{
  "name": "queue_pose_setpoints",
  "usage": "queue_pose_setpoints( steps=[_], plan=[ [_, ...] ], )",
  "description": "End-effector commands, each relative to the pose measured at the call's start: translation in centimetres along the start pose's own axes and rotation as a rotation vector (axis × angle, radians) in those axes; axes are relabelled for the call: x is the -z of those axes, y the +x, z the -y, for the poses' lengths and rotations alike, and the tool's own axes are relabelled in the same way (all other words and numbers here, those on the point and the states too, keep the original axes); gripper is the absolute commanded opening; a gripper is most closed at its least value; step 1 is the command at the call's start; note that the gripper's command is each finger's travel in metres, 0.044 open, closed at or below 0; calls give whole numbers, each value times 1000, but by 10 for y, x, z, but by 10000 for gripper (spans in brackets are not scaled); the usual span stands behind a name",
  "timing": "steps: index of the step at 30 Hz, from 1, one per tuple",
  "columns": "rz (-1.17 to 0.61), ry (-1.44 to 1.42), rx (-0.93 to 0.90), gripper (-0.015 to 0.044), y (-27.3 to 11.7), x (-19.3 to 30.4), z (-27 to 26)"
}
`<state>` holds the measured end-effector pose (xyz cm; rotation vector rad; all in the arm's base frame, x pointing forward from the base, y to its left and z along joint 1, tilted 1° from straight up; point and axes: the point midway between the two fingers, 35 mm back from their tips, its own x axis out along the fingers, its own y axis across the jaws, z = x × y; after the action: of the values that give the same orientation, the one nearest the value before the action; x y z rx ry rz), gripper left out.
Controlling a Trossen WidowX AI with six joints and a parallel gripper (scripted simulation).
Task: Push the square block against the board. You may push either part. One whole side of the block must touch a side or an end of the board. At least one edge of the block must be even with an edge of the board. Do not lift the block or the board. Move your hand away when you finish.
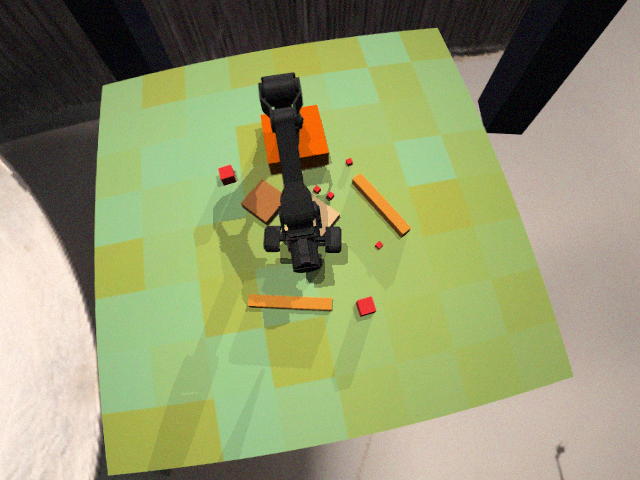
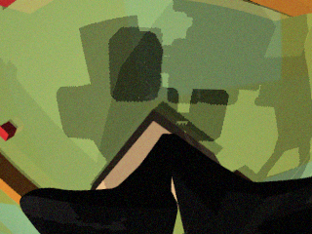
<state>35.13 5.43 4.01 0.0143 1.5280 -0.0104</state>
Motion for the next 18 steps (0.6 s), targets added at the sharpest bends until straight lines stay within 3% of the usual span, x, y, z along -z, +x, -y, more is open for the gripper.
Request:
queue_pose_setpoints(
  steps=[1, 18],
  plan=[
    [-7, -130, 1, 0, 2, 7, -10],
    [-5, -716, -5, 0, 3, 31, -58]
  ],
)
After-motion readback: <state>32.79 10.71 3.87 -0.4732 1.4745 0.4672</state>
